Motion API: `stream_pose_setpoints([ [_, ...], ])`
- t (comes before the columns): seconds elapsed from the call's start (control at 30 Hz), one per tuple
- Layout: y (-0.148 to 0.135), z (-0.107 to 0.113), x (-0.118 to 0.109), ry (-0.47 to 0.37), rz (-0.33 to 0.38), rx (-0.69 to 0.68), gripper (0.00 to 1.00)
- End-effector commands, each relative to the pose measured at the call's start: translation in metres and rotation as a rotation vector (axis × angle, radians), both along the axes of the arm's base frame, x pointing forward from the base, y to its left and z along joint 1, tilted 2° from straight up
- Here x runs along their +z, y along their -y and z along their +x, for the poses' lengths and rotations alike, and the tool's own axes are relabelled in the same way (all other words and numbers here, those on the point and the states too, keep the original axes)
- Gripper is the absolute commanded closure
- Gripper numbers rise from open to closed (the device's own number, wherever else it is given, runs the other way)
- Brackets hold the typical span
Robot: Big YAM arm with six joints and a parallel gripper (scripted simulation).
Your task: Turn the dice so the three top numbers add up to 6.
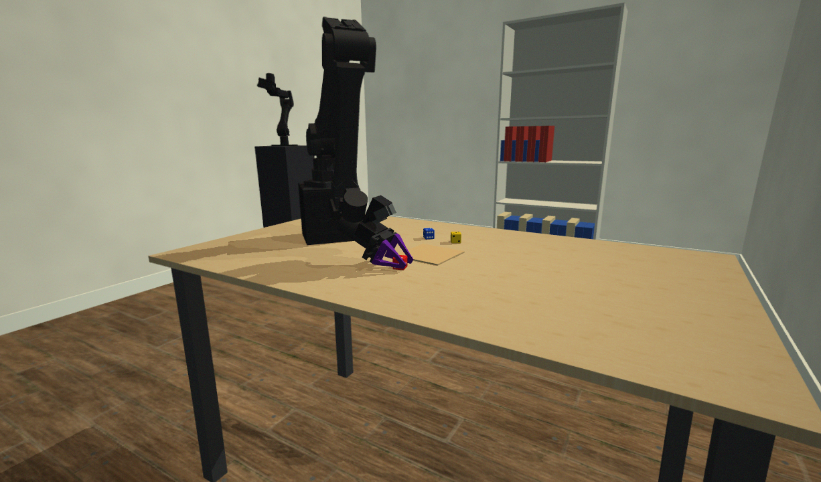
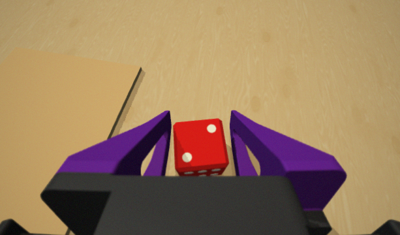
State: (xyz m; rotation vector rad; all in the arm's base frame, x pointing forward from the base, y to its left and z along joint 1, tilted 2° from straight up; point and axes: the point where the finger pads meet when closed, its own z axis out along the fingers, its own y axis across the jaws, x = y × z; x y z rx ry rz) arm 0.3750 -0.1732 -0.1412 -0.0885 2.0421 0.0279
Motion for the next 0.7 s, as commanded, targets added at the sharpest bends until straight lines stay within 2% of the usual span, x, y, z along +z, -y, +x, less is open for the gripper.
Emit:
stream_pose_setpoints([
  [0.0,0.001,0.005,0.008,0.027,-0.016,0.006,0.55],
  [0.43,0.002,0.003,0.011,0.028,-0.020,0.002,0.55],
  [0.67,0.004,-0.017,0.019,0.018,-0.020,-0.002,0.55],
])
